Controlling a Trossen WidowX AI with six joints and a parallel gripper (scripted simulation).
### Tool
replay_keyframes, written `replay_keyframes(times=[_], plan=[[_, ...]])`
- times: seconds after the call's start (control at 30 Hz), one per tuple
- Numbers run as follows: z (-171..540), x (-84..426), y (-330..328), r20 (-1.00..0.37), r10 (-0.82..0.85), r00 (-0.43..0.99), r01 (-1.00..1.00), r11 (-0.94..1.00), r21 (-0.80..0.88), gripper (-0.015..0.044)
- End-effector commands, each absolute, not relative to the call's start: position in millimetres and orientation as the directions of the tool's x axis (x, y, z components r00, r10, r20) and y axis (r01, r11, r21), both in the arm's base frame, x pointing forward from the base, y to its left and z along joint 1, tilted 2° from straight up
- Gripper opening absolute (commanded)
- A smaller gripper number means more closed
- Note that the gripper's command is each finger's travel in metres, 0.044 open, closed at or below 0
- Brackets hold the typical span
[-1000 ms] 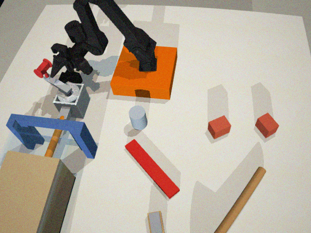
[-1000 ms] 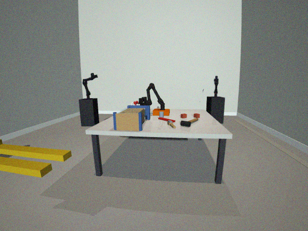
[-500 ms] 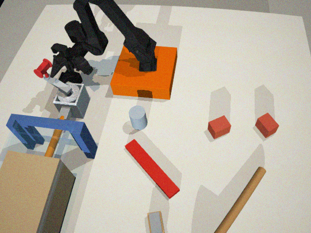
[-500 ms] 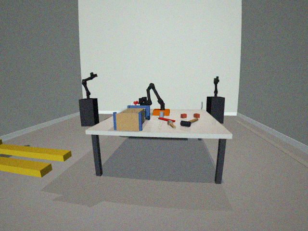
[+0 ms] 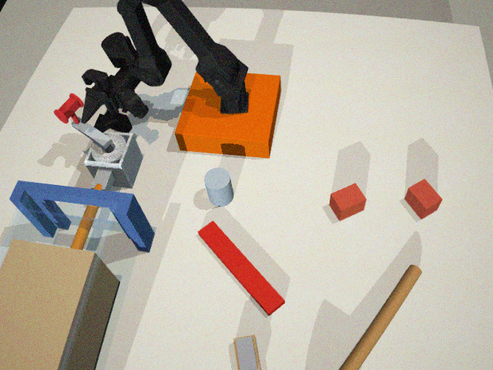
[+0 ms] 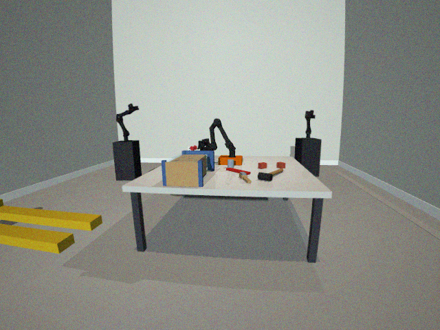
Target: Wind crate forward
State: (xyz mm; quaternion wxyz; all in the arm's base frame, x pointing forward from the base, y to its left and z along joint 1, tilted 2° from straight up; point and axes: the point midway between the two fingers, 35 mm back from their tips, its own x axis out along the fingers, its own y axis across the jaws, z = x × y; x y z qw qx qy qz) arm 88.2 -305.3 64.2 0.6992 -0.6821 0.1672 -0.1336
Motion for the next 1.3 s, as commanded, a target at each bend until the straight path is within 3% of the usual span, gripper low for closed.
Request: replay_keyframes(times=[0.0,0.47,1.27], plan=[[57.1,69.7,-304.9,-0.077,-0.437,0.896,-0.077,0.018,-0.997,0.024],[68.3,-2.5,-263.0,-0.017,-0.583,0.812,-0.126,-0.148,-0.981,0.024],[74.9,-2.9,-256.2,-0.006,-0.597,0.802,-0.077,-0.093,-0.993,0.024]])
